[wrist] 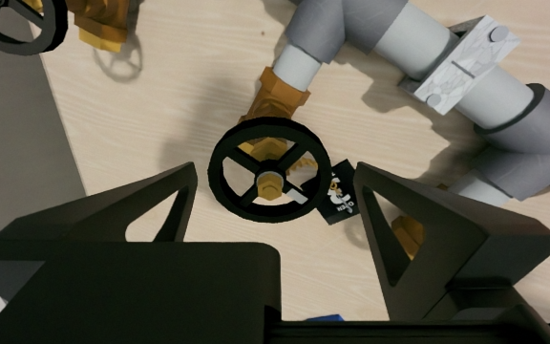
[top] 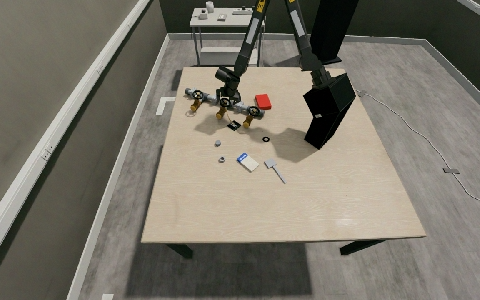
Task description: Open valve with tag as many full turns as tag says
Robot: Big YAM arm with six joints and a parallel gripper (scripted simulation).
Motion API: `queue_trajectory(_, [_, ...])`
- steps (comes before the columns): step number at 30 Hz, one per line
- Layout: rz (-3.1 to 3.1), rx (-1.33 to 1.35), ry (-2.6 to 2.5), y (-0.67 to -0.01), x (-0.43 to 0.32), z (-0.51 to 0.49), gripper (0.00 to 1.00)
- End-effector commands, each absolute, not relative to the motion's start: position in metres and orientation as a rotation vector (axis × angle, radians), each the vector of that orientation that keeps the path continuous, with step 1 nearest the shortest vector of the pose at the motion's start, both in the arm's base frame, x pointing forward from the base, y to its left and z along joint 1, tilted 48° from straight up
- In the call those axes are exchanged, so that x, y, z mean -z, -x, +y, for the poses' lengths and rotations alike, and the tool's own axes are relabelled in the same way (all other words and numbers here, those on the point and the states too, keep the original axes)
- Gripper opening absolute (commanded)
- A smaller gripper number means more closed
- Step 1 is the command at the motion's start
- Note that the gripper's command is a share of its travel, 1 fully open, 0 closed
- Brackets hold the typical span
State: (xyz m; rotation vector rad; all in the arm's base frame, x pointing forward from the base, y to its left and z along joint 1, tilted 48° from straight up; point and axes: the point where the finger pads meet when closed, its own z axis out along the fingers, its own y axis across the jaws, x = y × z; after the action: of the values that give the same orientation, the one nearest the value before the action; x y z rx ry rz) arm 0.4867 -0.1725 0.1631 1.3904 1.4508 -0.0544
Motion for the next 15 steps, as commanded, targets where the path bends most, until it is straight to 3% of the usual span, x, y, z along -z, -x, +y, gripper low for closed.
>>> queue_trajectory(1, [1.433,0.023,-1.381,-0.486,-0.177,-0.161,1.00])
queue_trajectory(15, [1.434,0.022,-1.381,-0.471,-0.187,-0.145,1.00])
